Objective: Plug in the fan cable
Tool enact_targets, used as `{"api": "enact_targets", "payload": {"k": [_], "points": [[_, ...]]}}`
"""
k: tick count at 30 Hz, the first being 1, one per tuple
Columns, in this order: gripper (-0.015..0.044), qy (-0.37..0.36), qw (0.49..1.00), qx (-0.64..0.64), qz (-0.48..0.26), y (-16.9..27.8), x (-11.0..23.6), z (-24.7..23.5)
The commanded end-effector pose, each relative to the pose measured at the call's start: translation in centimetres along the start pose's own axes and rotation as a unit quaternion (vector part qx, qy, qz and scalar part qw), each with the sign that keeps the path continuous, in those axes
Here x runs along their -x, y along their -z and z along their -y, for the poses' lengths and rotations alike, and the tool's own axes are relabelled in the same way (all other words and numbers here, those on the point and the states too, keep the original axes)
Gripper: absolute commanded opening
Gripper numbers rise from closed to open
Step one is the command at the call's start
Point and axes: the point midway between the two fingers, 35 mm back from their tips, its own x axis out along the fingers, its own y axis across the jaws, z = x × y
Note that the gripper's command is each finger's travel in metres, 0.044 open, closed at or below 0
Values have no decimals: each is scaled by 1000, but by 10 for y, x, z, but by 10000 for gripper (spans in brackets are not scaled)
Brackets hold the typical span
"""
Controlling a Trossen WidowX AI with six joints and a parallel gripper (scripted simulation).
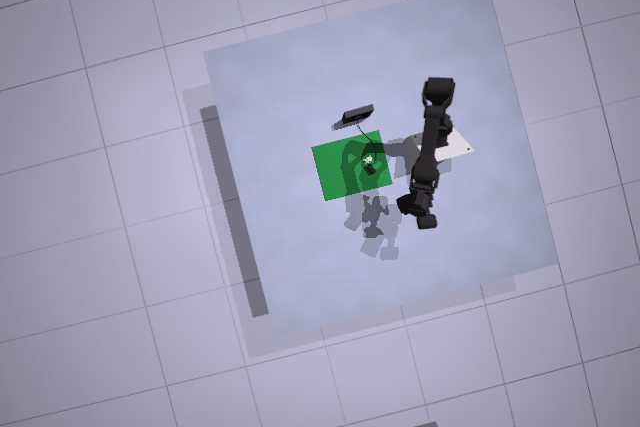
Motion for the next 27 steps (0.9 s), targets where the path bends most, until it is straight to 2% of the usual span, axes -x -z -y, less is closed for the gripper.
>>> {"api": "enact_targets", "payload": {"k": [1, 8, 11, 13, 17, 23, 27], "points": [[440, 46, 990, -130, 40, -51, 18, 35], [440, 148, 911, -368, 110, -124, 60, 135], [440, 190, 862, -451, 136, -141, 80, 181], [440, 200, 849, -469, 141, -144, 85, 192], [440, 200, 849, -469, 141, -145, 83, 194], [440, 201, 848, -469, 143, -154, 42, 230], [440, 201, 848, -469, 143, -155, 39, 232]]}}
